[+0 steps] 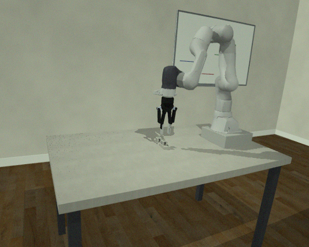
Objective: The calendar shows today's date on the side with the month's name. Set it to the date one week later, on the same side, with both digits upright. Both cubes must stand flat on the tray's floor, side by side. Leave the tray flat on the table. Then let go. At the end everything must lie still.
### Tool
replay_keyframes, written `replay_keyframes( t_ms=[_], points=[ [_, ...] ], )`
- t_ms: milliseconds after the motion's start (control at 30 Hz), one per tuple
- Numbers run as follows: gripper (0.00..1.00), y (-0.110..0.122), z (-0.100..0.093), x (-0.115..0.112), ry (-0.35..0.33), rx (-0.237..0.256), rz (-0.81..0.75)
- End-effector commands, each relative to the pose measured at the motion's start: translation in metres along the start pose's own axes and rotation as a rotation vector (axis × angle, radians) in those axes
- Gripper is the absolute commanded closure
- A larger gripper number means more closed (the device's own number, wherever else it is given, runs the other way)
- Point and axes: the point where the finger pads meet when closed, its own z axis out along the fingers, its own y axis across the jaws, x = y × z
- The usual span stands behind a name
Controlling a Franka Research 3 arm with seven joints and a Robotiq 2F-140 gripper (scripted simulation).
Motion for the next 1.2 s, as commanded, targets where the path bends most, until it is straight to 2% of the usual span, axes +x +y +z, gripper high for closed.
replay_keyframes(
  t_ms=[0, 500, 1167],
  points=[
    [0.72, -0.002, 0.002, 0.001, 0.002, 0.008, 0.012],
    [0.72, -0.002, 0.025, 0.001, 0.002, 0.008, 0.012],
    [0.72, -0.003, 0.036, 0.001, 0.002, 0.008, 0.012]
  ],
)
